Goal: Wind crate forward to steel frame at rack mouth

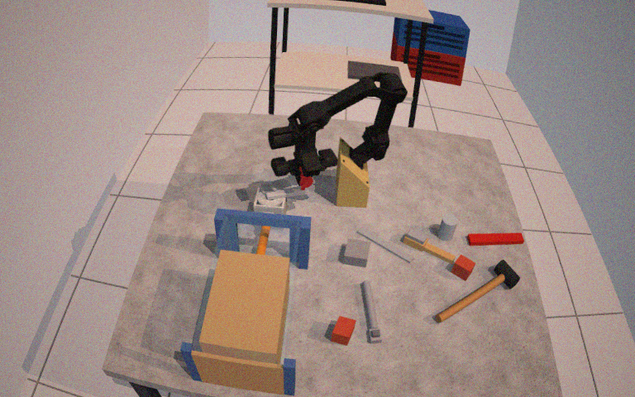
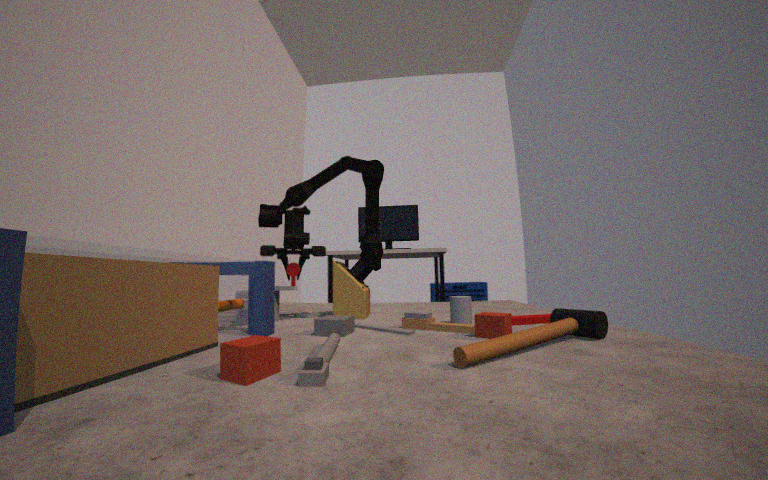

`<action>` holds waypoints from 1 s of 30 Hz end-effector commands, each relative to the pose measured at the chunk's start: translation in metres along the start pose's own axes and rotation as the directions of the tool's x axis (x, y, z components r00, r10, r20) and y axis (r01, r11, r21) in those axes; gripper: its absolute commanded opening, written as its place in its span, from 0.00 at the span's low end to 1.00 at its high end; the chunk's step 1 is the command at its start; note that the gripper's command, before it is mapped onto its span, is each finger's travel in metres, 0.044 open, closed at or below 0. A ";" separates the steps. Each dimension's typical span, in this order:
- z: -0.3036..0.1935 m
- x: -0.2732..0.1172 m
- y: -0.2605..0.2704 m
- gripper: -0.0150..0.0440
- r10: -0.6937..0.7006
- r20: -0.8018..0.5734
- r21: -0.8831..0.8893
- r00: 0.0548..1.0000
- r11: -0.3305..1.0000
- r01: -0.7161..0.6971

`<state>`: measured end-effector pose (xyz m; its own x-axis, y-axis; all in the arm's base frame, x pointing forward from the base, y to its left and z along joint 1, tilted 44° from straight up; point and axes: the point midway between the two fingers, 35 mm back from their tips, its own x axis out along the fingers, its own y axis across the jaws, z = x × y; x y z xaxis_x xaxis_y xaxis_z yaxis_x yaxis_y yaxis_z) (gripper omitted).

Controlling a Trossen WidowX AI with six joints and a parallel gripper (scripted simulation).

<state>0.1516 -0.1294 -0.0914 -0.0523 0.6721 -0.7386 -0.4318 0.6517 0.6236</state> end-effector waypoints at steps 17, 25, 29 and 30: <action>-0.002 0.004 0.000 0.25 -0.003 0.005 0.003 1.000 1.000 0.002; -0.009 0.004 0.000 0.25 -0.003 0.004 0.003 1.000 1.000 0.003; -0.013 0.004 0.000 0.25 -0.003 0.004 0.003 1.000 1.000 0.003; -0.015 0.004 0.000 0.25 -0.003 0.004 0.004 1.000 1.000 0.003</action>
<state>0.1447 -0.1298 -0.0936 -0.0374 0.6768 -0.7352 -0.4301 0.6532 0.6232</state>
